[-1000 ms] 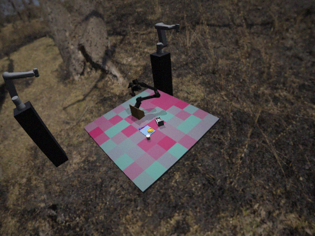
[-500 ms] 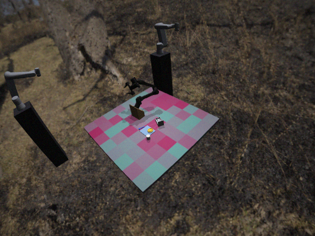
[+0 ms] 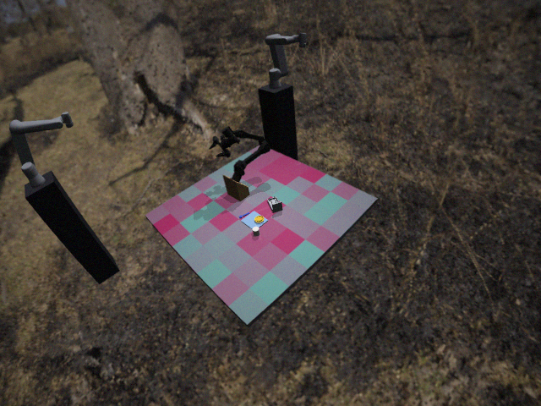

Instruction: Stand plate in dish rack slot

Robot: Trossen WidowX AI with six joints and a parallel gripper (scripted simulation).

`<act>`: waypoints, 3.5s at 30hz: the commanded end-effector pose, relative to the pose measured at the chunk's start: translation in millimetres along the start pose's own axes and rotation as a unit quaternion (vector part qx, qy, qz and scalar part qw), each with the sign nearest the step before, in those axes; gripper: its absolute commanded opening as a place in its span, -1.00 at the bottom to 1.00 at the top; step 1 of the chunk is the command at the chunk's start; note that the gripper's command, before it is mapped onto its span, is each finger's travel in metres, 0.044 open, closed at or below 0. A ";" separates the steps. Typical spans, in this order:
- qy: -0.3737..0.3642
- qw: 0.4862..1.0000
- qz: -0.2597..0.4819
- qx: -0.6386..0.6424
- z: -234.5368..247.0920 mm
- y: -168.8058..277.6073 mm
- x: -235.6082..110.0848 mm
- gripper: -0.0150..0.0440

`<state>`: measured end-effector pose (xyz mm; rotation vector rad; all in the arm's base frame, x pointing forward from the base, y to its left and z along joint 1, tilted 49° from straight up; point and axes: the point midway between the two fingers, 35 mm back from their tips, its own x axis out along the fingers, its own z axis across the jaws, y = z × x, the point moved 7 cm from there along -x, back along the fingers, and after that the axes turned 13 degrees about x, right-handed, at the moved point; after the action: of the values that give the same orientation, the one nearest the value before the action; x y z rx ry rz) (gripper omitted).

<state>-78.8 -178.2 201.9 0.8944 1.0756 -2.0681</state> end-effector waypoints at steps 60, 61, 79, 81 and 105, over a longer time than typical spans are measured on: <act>-0.021 0.474 0.367 -0.800 -34.8 251.9 -67.4 0.86; -0.022 0.459 0.372 -0.806 -37.7 255.8 -68.9 0.86; -0.045 0.172 0.447 -0.877 -105.4 319.1 -93.8 0.86; -0.048 0.139 0.455 -0.879 -114.8 325.2 -96.4 0.86; -0.079 -0.230 0.532 -0.811 -248.2 375.6 -115.9 0.86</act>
<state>336.9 -129.4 35.1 -0.3899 0.8506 1.4119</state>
